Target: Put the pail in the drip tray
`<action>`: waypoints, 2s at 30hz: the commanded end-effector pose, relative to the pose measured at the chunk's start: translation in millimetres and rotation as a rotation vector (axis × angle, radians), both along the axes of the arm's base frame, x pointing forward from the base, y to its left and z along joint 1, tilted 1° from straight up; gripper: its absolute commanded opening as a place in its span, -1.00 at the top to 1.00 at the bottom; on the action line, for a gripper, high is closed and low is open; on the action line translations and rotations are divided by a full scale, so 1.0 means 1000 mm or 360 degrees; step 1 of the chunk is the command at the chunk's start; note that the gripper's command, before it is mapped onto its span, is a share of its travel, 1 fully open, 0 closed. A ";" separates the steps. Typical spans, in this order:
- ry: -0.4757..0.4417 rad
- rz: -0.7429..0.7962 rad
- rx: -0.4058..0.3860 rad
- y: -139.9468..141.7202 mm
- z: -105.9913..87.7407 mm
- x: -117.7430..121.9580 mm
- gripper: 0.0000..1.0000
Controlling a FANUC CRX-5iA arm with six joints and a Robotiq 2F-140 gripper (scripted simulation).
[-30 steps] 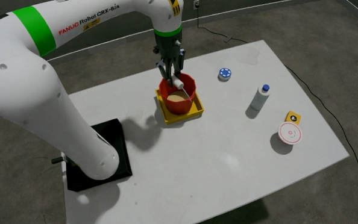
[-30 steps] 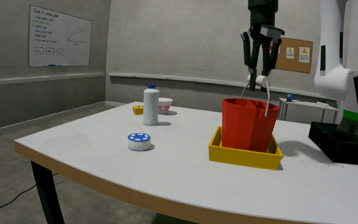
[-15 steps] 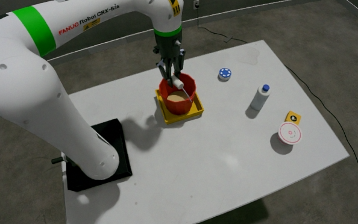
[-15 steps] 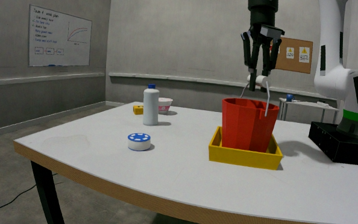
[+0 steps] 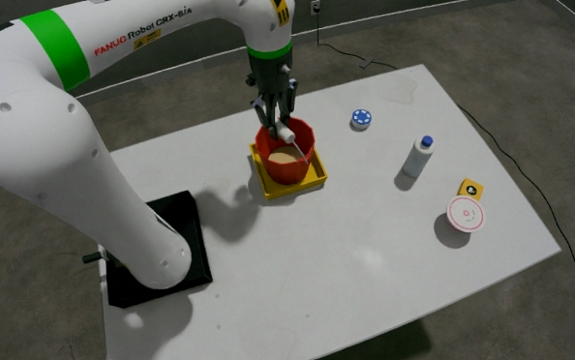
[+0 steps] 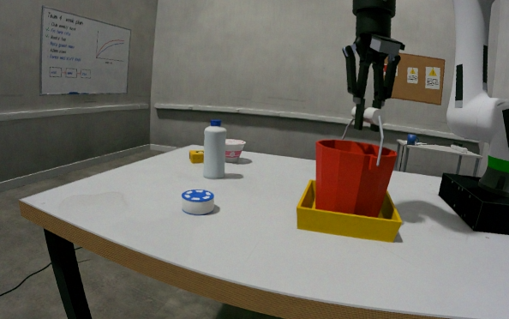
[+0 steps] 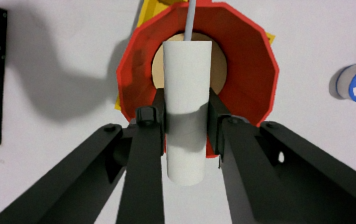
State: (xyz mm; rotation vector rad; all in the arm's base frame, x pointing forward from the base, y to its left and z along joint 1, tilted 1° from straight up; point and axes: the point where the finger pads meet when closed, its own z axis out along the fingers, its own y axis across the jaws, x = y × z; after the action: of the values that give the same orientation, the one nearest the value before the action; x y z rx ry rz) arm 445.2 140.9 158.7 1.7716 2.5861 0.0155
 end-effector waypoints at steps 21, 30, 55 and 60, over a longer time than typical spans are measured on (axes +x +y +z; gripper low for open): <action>-0.0003 0.0000 0.0001 0.000 0.001 0.000 -1.00; -0.0003 0.0000 0.0001 0.000 0.001 0.000 -1.00; -0.0003 0.0000 0.0001 0.000 0.006 0.000 -1.00; -0.0003 0.0000 0.0001 0.000 0.010 0.000 -1.00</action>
State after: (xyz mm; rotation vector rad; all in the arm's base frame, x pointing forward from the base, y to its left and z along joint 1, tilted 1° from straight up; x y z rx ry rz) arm 445.2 140.9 165.6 1.7716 2.5860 0.0155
